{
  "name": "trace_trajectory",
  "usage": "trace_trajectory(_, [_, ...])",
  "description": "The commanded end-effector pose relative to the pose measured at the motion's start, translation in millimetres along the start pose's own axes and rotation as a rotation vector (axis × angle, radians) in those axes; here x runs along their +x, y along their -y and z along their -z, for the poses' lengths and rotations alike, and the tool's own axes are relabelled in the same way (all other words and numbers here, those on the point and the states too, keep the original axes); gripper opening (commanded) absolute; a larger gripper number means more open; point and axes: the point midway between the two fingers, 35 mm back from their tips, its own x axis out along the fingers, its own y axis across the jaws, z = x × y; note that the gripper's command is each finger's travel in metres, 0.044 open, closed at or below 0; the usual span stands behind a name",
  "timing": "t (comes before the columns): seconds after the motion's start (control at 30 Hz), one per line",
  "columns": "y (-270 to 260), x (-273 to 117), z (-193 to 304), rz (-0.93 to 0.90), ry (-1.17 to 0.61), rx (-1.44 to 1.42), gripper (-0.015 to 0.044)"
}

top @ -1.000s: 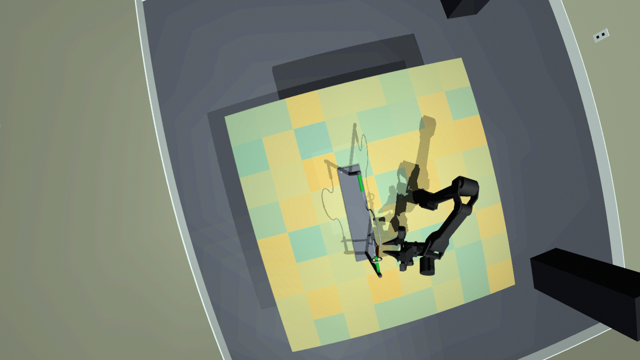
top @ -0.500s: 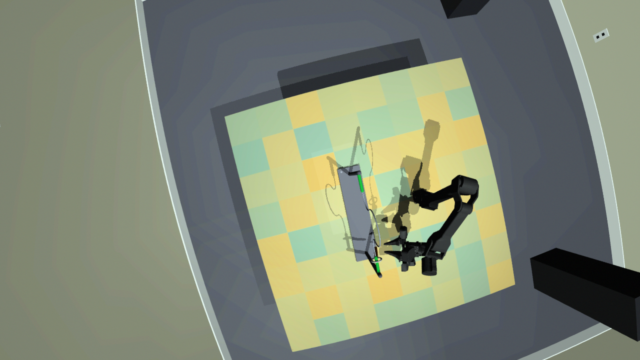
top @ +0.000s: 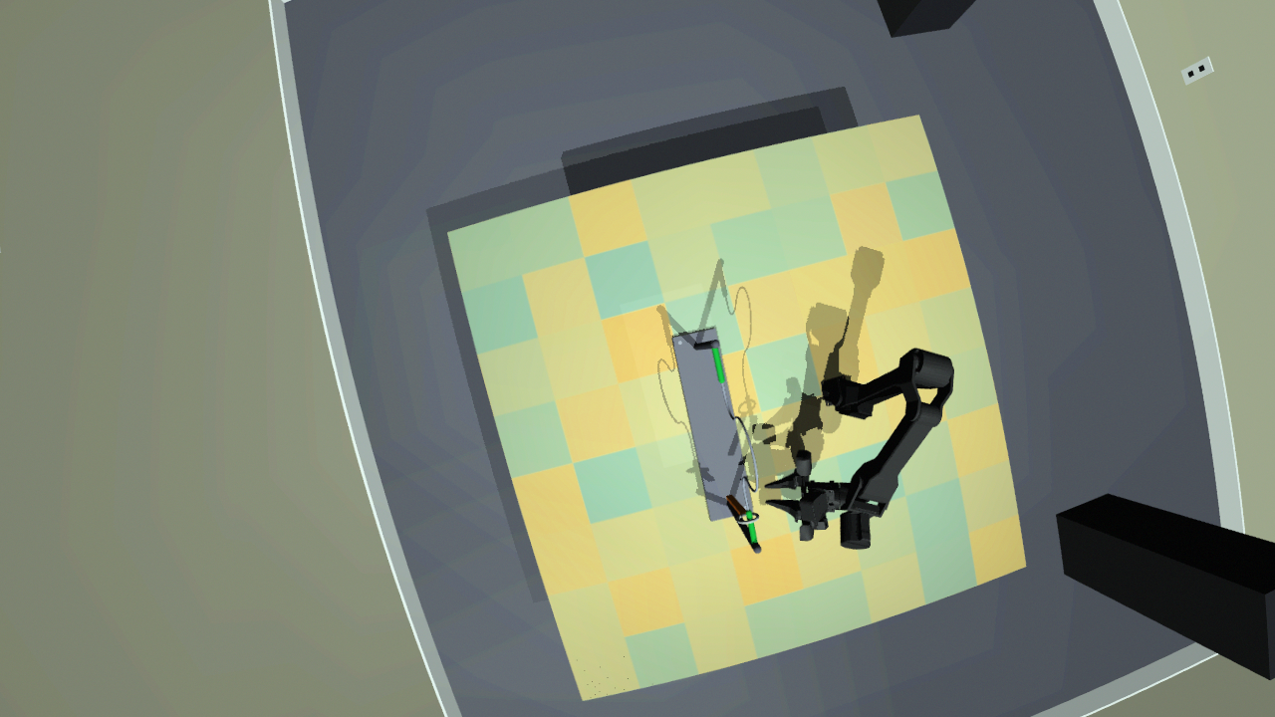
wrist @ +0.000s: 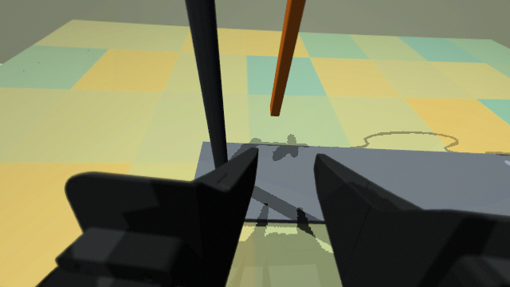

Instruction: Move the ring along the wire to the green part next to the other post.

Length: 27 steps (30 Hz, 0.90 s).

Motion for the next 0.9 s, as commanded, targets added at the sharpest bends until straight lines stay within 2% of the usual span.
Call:
trace_trajectory(0.0, [0,0,-1,0.002,0.004,0.007,0.0160])
trace_trajectory(0.07, [0,0,-1,0.002,0.004,0.007,0.0160])
trace_trajectory(0.27, [1,-41,-1,-0.002,0.005,-0.001,0.0317])
trace_trajectory(0.43, [2,-42,-2,-0.003,0.007,-0.002,0.0440])
trace_trajectory(0.87, [2,-42,-2,-0.003,0.007,-0.002,0.0440])
